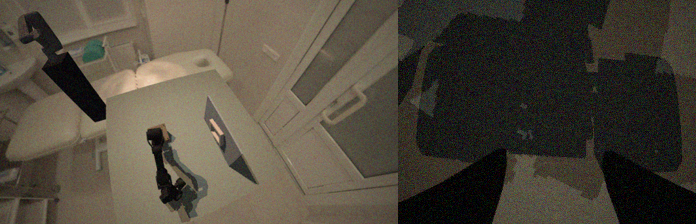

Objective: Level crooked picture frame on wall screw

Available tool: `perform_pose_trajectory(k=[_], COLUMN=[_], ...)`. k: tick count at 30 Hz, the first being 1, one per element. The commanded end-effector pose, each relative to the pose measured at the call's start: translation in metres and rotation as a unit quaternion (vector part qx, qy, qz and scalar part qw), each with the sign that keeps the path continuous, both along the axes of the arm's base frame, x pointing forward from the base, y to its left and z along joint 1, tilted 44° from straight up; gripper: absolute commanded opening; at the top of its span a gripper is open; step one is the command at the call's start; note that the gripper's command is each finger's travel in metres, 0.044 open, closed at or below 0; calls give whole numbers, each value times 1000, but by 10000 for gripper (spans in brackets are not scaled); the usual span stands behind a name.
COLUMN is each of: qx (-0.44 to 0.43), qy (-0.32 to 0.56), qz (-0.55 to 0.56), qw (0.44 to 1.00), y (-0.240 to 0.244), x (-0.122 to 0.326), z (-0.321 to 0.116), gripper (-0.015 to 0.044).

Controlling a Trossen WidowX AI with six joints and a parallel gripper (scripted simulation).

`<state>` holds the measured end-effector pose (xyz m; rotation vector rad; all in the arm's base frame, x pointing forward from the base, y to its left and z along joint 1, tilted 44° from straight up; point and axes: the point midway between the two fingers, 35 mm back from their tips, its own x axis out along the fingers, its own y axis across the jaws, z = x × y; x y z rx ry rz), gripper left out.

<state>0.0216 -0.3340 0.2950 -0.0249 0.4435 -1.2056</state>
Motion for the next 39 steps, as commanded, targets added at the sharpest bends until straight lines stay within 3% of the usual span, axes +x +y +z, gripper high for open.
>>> perform_pose_trajectory(k=[1,9,17,27,39], qx=[0,4,17,57,147], qy=[-21,-66,-121,-196,-282], qz=[45,135,226,337,455], qw=[999,989,967,919,832], y=[27,93,168,253,330], x=[54,129,169,182,167], z=[0,-3,-10,-24,-47], gripper=[260,260,260,260,260])
